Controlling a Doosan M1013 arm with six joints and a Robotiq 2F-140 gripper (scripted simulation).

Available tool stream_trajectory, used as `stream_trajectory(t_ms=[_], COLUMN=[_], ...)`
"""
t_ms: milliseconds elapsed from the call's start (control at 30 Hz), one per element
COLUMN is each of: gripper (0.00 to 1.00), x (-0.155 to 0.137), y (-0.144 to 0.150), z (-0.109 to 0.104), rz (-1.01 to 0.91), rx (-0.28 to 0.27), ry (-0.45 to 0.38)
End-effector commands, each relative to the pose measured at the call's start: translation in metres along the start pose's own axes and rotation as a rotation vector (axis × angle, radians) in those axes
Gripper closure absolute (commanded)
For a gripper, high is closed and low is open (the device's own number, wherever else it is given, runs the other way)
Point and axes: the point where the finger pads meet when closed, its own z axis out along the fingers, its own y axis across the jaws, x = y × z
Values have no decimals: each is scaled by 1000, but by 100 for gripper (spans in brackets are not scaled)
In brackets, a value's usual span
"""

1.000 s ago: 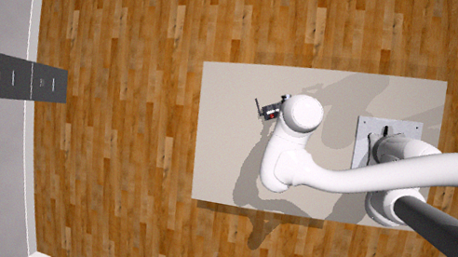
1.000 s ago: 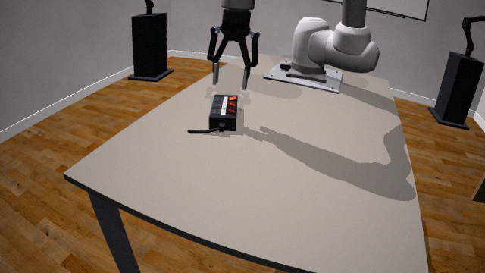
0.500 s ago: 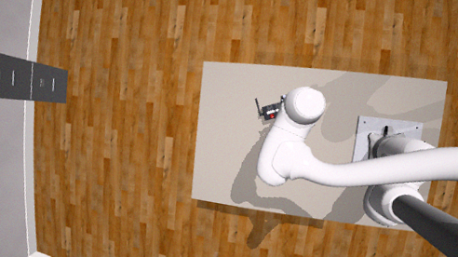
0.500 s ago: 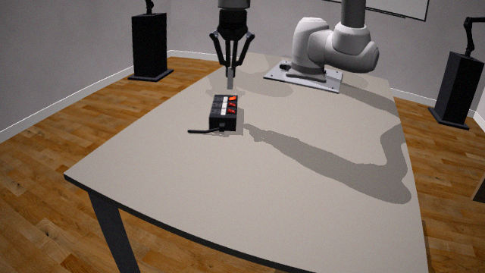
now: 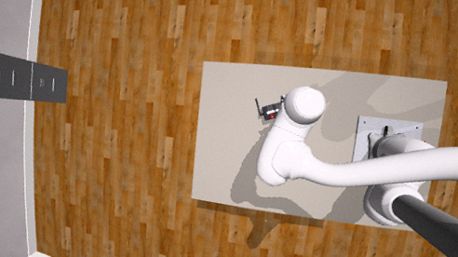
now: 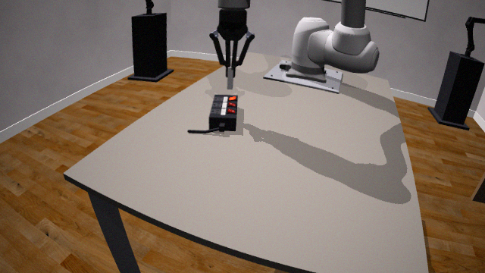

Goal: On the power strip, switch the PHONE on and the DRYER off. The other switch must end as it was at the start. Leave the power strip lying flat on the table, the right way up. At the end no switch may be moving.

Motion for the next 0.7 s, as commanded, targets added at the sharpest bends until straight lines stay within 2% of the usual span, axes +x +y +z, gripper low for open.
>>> stream_trajectory(t_ms=[0, 667], gripper=[100, 100], x=[0, 0], y=[0, 0], z=[0, 14], rz=[0, 0], rx=[0, 0], ry=[0, 0])
